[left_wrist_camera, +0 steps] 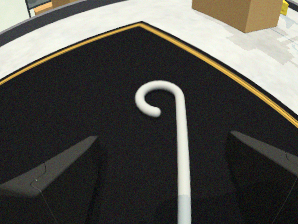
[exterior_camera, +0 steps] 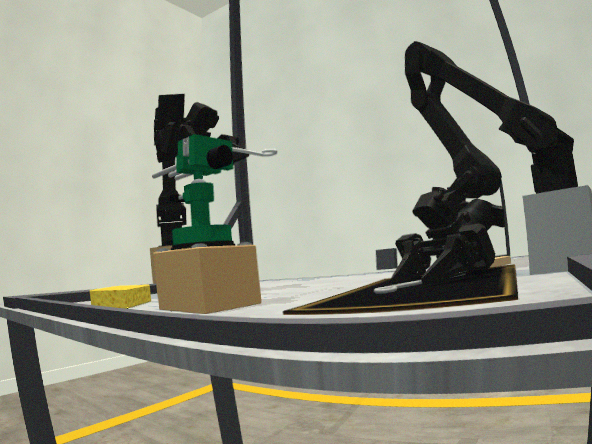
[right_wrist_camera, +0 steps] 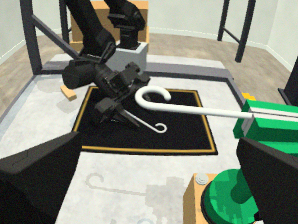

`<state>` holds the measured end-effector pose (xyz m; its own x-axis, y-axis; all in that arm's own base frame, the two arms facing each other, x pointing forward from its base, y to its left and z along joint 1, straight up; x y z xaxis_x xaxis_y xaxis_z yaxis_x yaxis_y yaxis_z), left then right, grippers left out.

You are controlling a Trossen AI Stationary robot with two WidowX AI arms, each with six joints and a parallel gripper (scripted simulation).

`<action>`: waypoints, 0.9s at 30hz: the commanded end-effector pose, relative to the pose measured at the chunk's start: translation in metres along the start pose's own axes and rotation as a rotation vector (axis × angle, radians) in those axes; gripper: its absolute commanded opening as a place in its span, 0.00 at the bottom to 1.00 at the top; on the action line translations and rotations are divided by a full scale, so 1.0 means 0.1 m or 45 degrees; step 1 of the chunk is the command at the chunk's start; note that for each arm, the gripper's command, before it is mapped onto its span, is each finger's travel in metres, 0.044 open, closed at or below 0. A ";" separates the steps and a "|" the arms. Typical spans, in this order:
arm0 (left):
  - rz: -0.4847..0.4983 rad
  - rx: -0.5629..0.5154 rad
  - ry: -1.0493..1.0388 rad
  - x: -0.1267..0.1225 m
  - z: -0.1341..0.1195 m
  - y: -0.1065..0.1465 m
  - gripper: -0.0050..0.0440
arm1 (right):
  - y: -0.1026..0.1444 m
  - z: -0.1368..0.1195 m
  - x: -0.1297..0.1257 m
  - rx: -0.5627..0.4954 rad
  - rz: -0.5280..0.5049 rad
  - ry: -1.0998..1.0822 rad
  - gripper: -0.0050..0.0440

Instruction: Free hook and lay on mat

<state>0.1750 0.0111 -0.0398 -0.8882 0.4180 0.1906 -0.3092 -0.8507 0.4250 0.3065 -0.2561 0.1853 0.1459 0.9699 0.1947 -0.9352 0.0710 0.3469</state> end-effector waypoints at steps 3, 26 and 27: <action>-0.005 -0.003 0.011 -0.01 0.02 0.01 1.00 | 0.03 0.11 0.02 -0.037 0.005 0.021 1.00; -0.003 -0.006 0.014 0.02 0.19 0.09 1.00 | 0.03 0.11 0.02 -0.037 0.005 0.021 1.00; -0.003 -0.006 0.014 0.02 0.19 0.09 1.00 | 0.03 0.11 0.02 -0.037 0.005 0.021 1.00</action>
Point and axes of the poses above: on each arm, the point midway between the two fingers, 35 mm back from their tips, its own y axis back along the fingers, its own x axis across the jaws, z = x × y, the point moved 10 cm from there along y, back along the fingers, and after that the axes turned 12 degrees about -y, right-handed, at the moved point
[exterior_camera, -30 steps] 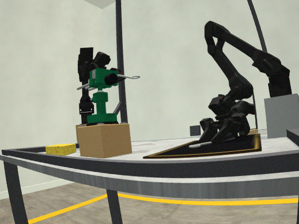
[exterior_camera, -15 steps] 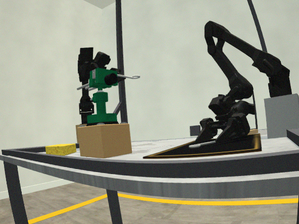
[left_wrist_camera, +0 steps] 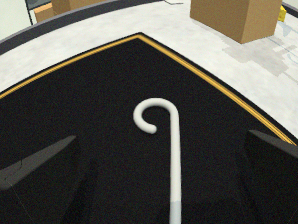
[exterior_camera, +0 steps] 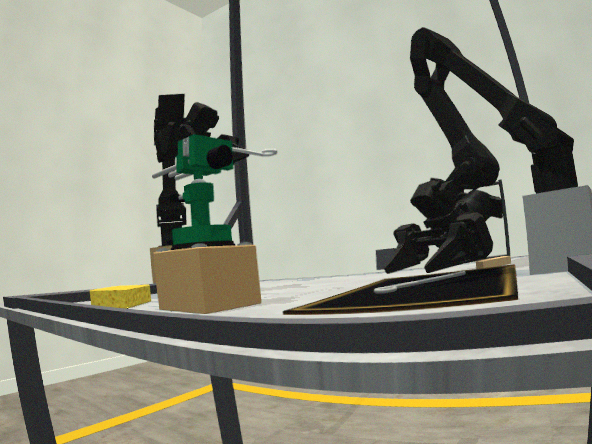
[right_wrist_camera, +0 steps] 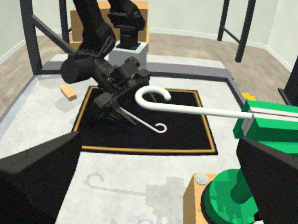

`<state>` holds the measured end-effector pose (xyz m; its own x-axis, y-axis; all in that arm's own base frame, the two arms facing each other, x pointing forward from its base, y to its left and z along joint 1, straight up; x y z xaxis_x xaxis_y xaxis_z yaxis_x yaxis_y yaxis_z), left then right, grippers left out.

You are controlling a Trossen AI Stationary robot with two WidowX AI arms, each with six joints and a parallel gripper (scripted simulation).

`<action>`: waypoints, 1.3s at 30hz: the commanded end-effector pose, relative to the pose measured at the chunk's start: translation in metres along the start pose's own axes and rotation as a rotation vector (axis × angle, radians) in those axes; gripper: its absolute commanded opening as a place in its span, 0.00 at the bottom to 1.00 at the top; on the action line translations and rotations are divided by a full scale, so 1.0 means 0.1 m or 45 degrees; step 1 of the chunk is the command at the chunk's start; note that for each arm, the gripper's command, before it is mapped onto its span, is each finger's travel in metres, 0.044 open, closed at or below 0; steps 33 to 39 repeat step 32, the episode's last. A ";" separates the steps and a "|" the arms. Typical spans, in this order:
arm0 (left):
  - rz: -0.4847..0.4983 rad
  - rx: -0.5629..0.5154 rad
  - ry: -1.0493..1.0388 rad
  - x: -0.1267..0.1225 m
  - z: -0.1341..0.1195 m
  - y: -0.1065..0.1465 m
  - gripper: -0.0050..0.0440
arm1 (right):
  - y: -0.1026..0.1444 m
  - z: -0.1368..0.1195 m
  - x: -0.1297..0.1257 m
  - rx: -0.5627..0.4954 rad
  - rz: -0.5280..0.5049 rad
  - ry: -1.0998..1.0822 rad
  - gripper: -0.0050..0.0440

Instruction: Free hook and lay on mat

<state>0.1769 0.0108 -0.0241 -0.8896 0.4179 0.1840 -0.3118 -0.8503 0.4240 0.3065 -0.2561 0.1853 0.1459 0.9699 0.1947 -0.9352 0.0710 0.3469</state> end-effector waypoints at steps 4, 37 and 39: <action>-0.001 -0.003 0.007 0.02 0.09 0.05 1.00 | 0.03 0.11 0.02 -0.037 0.005 0.021 1.00; -0.055 0.090 0.055 -0.08 0.14 0.94 1.00 | 0.03 0.11 0.02 -0.037 0.005 0.021 1.00; -0.055 0.090 0.055 -0.08 0.14 0.94 1.00 | 0.03 0.11 0.02 -0.037 0.005 0.021 1.00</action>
Point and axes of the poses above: on each arm, the point midway between the two fingers, 35 mm back from their tips, its own y axis back along the fingers, its own x axis across the jaws, z = x × y, the point moved 10 cm from there along y, back along the fingers, and after that the axes turned 12 degrees about -y, right-handed, at the moved point
